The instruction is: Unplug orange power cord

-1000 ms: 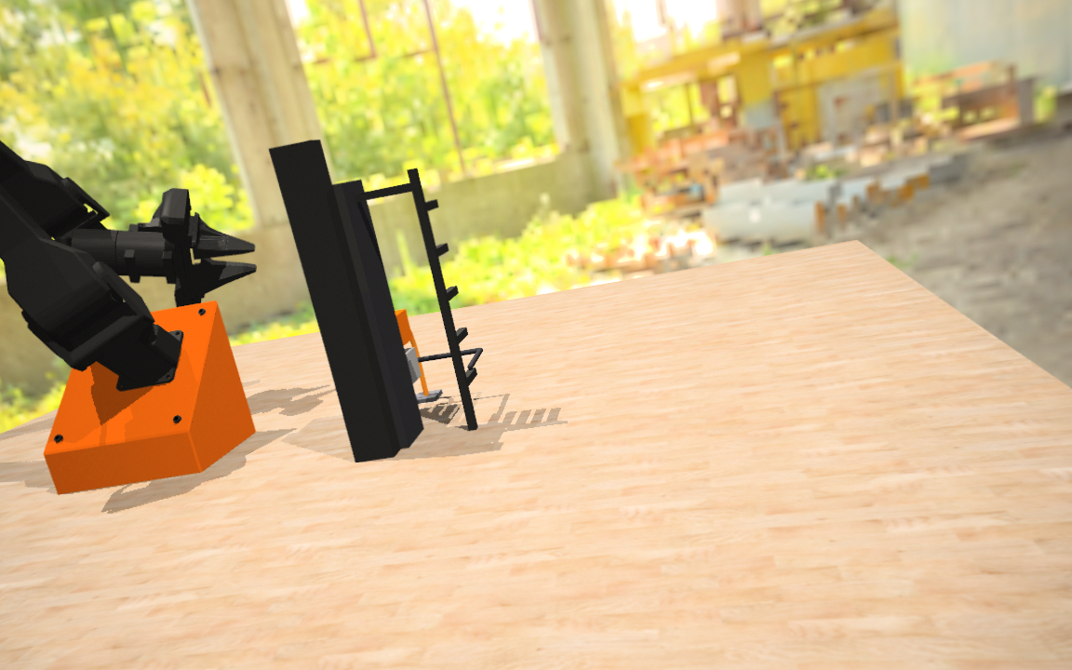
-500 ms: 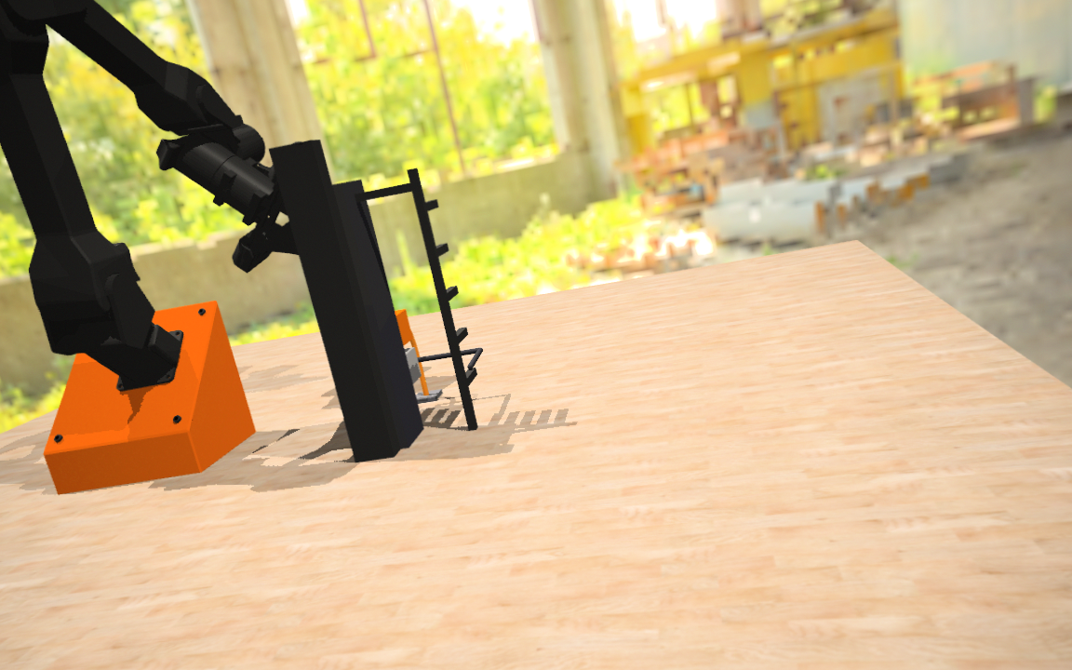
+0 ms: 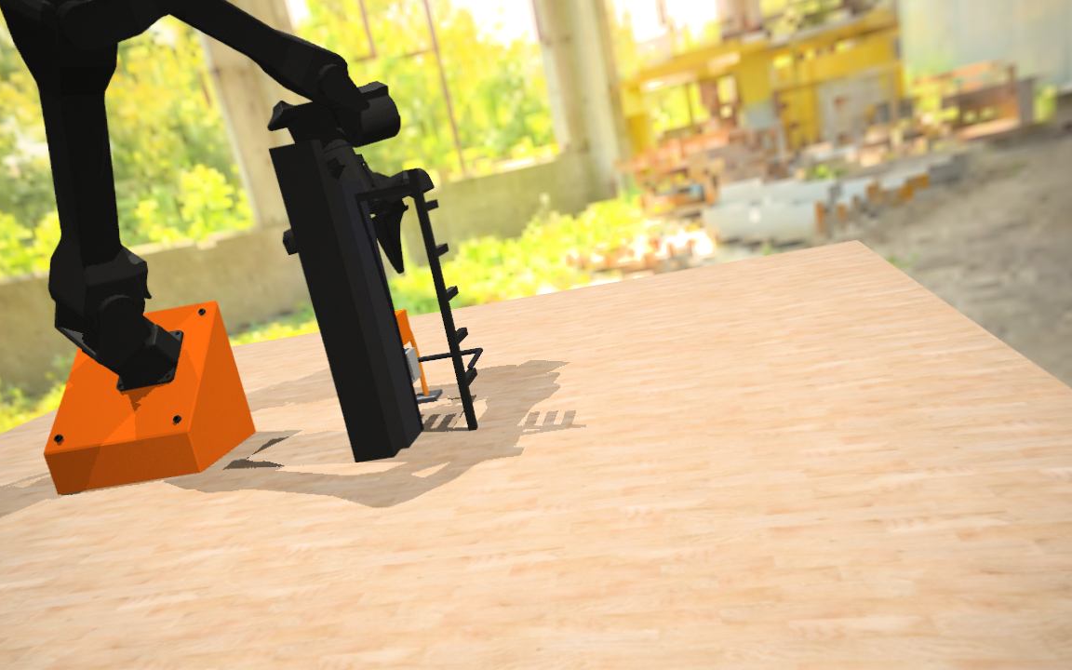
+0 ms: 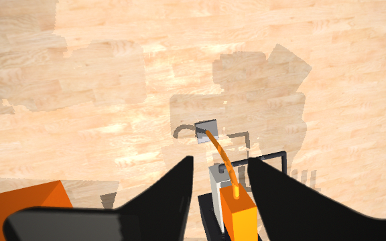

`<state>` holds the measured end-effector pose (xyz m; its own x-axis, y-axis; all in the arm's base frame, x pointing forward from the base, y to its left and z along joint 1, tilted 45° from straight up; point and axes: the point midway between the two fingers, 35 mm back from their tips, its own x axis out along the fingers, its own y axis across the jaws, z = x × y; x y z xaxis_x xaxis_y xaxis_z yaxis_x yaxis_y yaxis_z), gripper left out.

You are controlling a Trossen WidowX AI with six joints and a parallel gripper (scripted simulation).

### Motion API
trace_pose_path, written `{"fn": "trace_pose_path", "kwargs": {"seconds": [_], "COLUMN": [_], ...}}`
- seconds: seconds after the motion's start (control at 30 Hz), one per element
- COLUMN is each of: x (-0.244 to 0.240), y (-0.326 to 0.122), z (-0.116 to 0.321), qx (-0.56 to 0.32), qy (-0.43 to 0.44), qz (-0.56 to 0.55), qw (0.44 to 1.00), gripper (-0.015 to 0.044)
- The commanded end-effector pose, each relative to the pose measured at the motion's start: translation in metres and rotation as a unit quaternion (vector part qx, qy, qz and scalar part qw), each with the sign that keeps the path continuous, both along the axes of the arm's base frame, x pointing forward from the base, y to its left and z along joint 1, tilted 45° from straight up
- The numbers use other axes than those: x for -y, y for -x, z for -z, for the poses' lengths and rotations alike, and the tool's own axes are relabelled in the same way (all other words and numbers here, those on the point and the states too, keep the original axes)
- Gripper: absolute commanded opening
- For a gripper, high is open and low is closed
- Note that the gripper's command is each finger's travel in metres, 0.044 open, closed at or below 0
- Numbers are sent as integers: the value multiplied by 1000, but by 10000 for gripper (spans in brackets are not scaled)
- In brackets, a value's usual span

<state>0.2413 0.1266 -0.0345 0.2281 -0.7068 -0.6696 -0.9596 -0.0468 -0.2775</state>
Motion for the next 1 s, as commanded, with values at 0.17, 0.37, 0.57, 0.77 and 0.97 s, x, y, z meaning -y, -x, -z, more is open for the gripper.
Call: {"fn": "trace_pose_path", "kwargs": {"seconds": [0.17, 0.37, 0.57, 0.77, 0.97], "x": [55, 55, 57, 63, 70], "y": [-33, -33, -33, -33, -33], "z": [-15, -15, -17, -23, -30], "qx": [-133, -133, -133, -133, -134], "qy": [-13, -13, -14, -13, -13], "qz": [31, 31, 31, 31, 31], "qw": [990, 990, 990, 990, 990], "gripper": [160, 160, 160, 160, 160]}}
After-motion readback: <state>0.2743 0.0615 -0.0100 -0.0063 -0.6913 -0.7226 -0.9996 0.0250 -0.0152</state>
